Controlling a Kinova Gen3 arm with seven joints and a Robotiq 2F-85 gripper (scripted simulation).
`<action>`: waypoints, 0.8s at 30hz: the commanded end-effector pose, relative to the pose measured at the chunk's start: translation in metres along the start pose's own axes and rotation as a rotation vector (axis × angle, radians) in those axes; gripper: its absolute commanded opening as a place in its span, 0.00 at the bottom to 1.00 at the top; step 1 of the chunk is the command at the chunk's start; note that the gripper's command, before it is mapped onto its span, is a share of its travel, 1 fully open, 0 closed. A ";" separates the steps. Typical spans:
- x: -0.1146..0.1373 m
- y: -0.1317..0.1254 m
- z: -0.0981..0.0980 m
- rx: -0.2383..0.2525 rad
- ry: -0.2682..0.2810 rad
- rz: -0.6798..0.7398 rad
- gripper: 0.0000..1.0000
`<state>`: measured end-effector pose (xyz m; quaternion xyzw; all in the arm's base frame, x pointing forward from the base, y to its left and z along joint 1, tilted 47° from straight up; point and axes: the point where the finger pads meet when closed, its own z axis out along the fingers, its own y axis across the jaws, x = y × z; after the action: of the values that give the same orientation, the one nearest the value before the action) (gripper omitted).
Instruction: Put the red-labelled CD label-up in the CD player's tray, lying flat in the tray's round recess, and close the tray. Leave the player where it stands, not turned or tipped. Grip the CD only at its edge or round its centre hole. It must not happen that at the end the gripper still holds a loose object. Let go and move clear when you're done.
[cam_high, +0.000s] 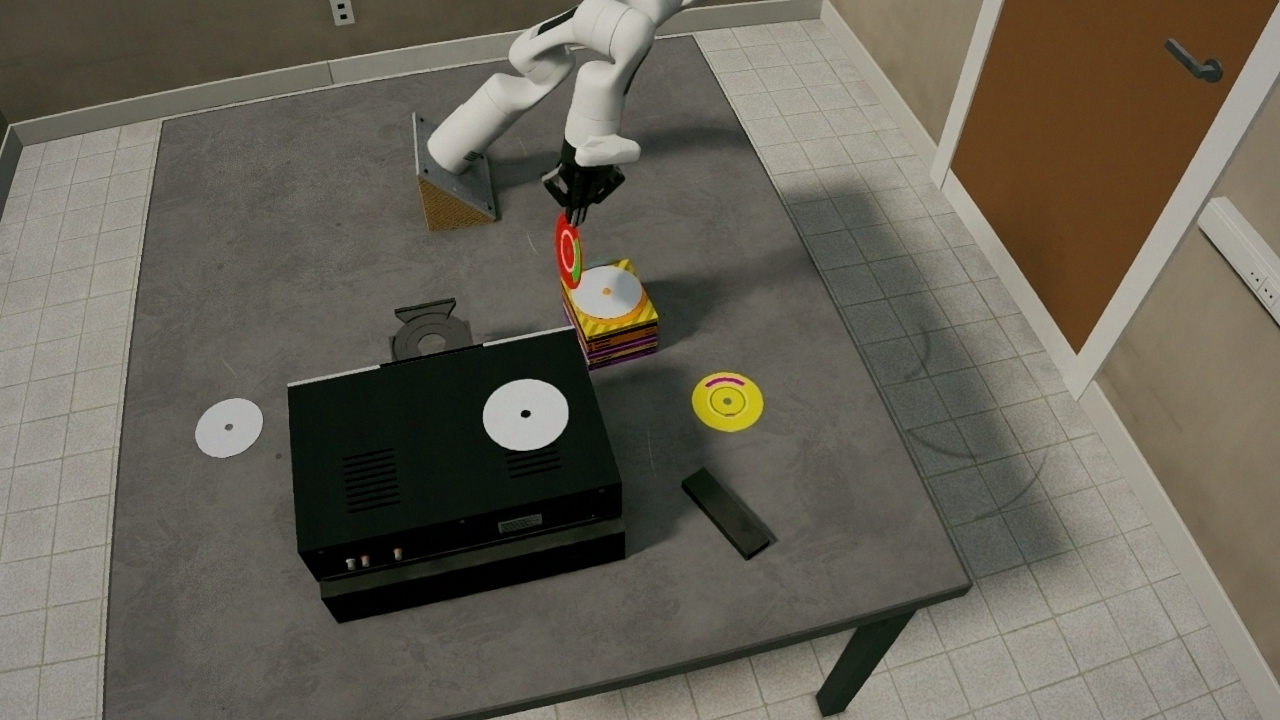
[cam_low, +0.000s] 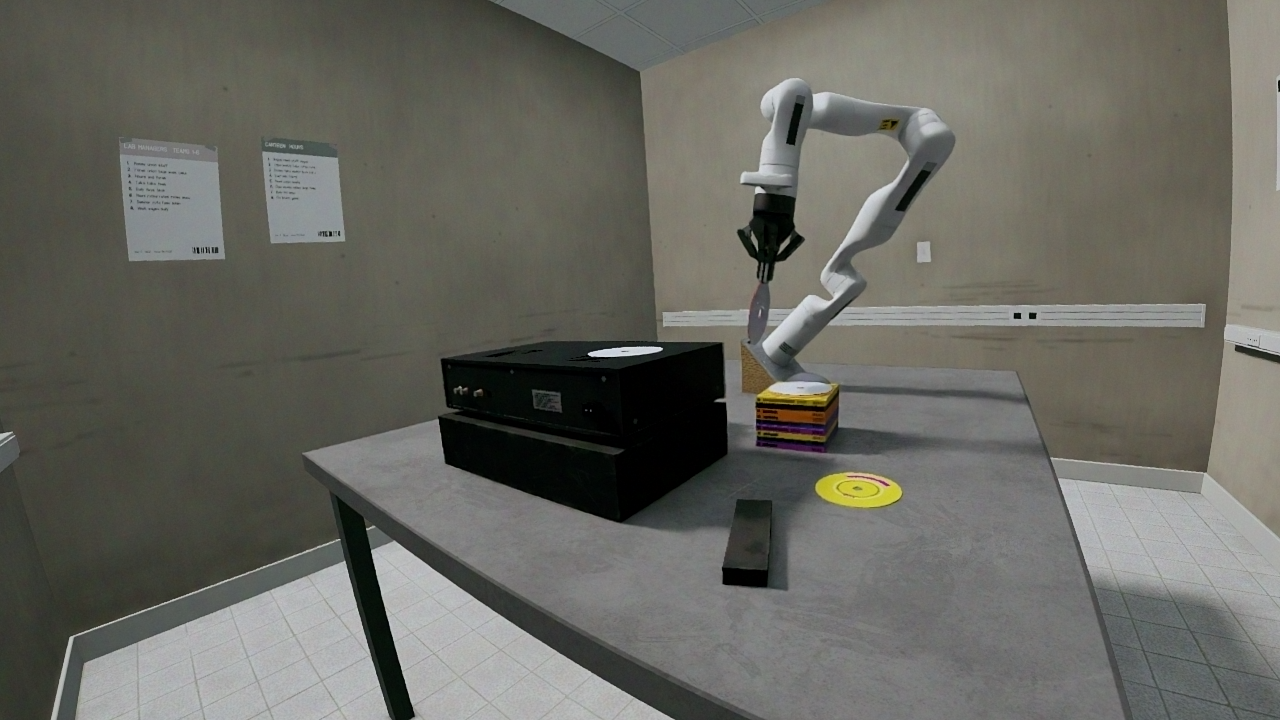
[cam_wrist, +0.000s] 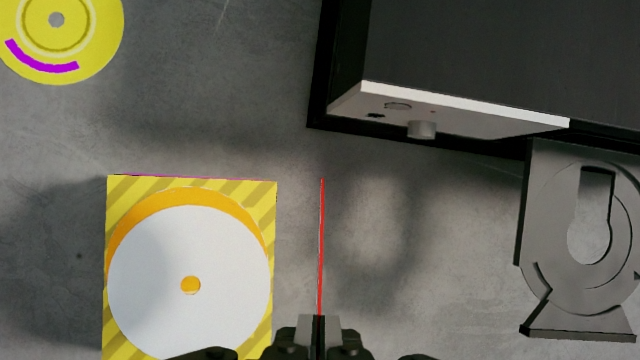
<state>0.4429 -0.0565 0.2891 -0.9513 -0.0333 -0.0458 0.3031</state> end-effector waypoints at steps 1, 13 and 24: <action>0.000 0.001 -0.001 -0.001 0.002 -0.001 0.11; 0.000 0.002 0.000 -0.001 0.005 -0.014 0.11; 0.000 0.005 0.000 -0.001 0.009 -0.036 0.11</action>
<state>0.4436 -0.0588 0.2864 -0.9504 -0.0488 -0.0542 0.3024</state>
